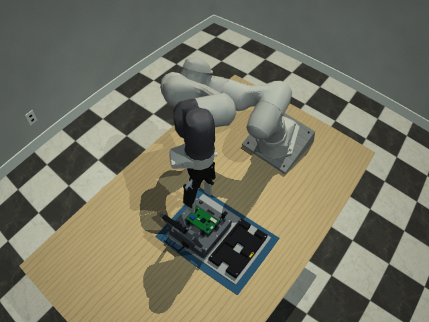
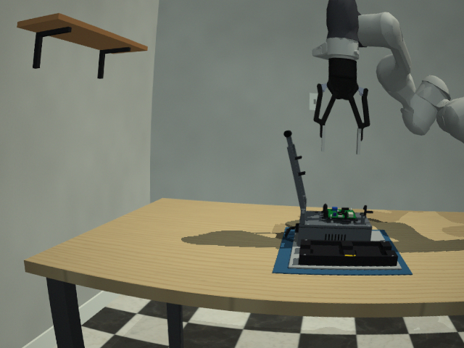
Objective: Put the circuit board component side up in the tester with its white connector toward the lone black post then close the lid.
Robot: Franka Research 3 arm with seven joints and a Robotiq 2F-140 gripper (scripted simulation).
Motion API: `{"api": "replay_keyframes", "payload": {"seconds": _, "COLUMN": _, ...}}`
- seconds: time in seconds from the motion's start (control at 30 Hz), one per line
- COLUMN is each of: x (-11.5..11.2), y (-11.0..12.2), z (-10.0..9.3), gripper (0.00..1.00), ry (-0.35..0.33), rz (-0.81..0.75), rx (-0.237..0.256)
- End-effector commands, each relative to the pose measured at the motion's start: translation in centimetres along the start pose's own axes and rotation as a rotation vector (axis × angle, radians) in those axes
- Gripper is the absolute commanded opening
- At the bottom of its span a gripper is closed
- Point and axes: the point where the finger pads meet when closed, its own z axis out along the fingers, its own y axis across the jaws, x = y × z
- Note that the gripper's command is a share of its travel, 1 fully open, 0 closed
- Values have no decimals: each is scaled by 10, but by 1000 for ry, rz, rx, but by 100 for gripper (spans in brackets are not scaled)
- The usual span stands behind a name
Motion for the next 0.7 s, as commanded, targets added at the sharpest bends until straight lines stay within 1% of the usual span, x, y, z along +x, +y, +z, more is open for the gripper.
{"api": "replay_keyframes", "payload": {"seconds": 0.0, "x": -1, "y": 7, "z": -20, "gripper": 58, "ry": 1, "rz": 2, "rx": -21}}
{"api": "replay_keyframes", "payload": {"seconds": 0.13, "x": -1, "y": 6, "z": -40, "gripper": 58, "ry": 1, "rz": 2, "rx": -21}}
{"api": "replay_keyframes", "payload": {"seconds": 0.2, "x": -1, "y": 6, "z": -40, "gripper": 58, "ry": 1, "rz": 2, "rx": -21}}
{"api": "replay_keyframes", "payload": {"seconds": 0.43, "x": -1, "y": 6, "z": -66, "gripper": 58, "ry": 1, "rz": 2, "rx": -21}}
{"api": "replay_keyframes", "payload": {"seconds": 0.67, "x": -1, "y": 6, "z": -79, "gripper": 58, "ry": 1, "rz": 2, "rx": -21}}
